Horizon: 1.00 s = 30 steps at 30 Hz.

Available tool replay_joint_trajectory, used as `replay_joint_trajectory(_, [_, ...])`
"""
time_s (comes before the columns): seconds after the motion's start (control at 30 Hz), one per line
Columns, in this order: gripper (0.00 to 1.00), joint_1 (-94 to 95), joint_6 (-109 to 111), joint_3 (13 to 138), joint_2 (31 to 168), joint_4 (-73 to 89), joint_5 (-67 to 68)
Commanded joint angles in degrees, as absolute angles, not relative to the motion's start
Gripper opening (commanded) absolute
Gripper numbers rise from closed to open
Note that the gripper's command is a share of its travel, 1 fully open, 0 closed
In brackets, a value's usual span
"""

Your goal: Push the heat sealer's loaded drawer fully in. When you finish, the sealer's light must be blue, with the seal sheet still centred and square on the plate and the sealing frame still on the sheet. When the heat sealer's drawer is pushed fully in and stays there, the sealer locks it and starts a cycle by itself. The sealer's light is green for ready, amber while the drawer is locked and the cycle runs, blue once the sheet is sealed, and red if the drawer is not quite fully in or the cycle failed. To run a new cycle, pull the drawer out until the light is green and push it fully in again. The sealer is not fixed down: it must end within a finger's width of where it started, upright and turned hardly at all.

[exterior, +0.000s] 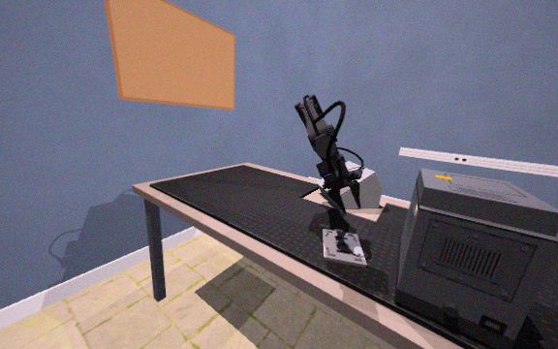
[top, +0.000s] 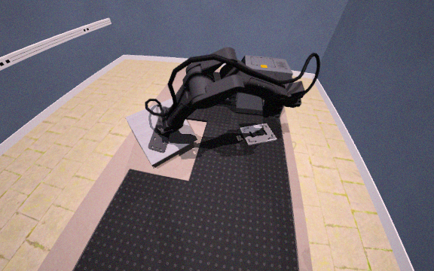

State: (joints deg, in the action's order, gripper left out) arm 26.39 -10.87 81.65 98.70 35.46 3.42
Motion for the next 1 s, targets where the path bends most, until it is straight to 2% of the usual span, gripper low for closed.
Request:
replay_joint_trajectory(0.0, [0.45,27.87,-8.14,84.47,99.64,38.61,1.50])
replay_joint_trajectory(0.27, [0.45,32.13,-11.28,80.36,97.28,37.11,4.14])
replay_joint_trajectory(0.4, [0.45,33.18,-6.03,85.26,100.68,42.94,0.89])
replay_joint_trajectory(0.7, [0.45,37.02,-10.06,80.77,98.01,40.69,3.71])
replay_joint_trajectory(0.83, [0.45,38.19,-4.79,85.64,101.47,46.45,0.75])
replay_joint_trajectory(0.97, [0.45,40.51,-7.61,84.26,98.98,46.00,2.09])
